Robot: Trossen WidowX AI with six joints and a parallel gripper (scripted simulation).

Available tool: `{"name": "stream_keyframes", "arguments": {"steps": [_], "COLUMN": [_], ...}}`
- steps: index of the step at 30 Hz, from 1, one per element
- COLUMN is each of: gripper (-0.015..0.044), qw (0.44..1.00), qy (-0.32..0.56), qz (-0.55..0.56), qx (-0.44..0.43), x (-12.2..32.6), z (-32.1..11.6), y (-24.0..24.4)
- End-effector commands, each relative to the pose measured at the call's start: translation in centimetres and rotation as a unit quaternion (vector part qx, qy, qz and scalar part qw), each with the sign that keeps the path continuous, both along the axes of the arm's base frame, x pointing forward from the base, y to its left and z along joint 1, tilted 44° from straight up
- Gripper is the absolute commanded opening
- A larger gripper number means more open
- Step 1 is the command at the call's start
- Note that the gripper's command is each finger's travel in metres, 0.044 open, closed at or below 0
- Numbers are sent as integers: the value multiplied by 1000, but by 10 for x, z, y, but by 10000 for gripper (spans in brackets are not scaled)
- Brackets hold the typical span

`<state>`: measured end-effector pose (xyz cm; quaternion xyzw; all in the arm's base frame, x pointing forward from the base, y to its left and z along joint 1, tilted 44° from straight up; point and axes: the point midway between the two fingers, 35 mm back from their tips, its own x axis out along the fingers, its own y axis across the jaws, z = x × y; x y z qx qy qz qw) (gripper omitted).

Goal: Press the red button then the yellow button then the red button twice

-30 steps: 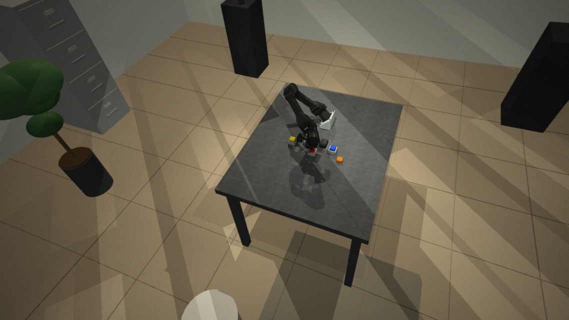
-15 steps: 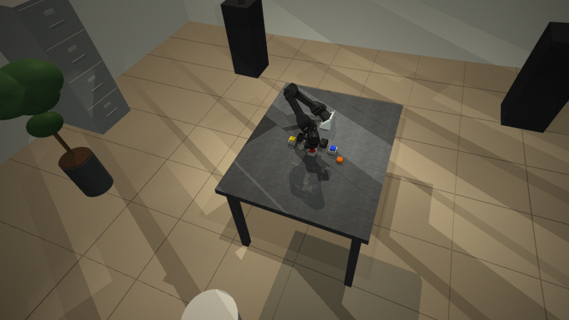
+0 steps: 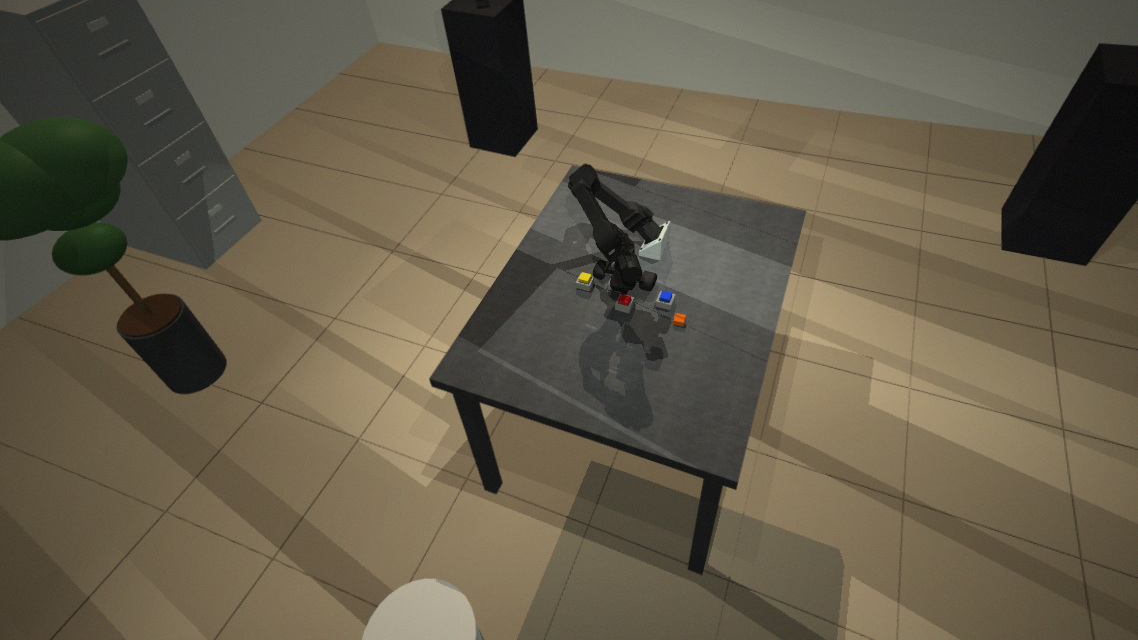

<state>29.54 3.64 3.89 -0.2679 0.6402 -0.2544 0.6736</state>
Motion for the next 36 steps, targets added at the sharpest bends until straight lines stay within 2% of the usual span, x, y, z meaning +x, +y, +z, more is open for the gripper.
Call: {"name": "stream_keyframes", "arguments": {"steps": [1, 15, 36], "gripper": [20, 20, 20], "qw": [1000, 1000, 1000], "qy": [4, 3, 3], "qz": [0, 0, 0], "qx": [-1, -2, -2], "x": [-1, 0, 0], "z": [-5, -20, -20], "y": [-5, -20, -20]}}
